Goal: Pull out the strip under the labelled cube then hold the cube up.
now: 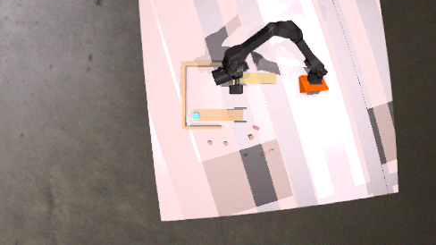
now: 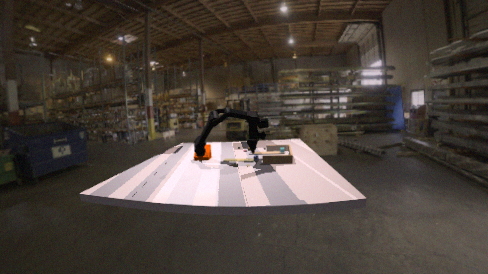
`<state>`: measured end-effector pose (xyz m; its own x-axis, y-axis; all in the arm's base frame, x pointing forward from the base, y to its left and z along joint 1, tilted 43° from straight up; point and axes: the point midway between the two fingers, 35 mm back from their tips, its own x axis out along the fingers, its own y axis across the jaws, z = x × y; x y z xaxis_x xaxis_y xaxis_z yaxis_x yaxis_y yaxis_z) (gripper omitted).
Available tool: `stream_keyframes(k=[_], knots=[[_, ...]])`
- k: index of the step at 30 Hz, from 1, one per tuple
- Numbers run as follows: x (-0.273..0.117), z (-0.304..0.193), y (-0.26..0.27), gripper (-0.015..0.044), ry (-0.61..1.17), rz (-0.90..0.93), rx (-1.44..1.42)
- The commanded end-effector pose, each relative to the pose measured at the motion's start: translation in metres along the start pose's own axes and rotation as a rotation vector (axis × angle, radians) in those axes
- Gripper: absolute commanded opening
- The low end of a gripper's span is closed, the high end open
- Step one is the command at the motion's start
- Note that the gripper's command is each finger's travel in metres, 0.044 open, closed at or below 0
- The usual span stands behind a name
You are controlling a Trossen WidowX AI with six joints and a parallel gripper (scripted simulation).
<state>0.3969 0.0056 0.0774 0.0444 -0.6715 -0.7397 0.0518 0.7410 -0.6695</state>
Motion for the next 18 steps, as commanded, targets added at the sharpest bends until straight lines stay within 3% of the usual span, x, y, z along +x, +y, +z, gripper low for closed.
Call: stream_keyframes(k=[1, 8, 18], knots=[[-0.002, 0.011, -0.003, 0.0440, -0.003, -0.002, -0.002], [0.007, 0.012, -0.003, 0.0256, -0.003, -0.002, -0.002], [0.023, 0.013, -0.003, 0.0250, -0.003, -0.002, -0.002]])
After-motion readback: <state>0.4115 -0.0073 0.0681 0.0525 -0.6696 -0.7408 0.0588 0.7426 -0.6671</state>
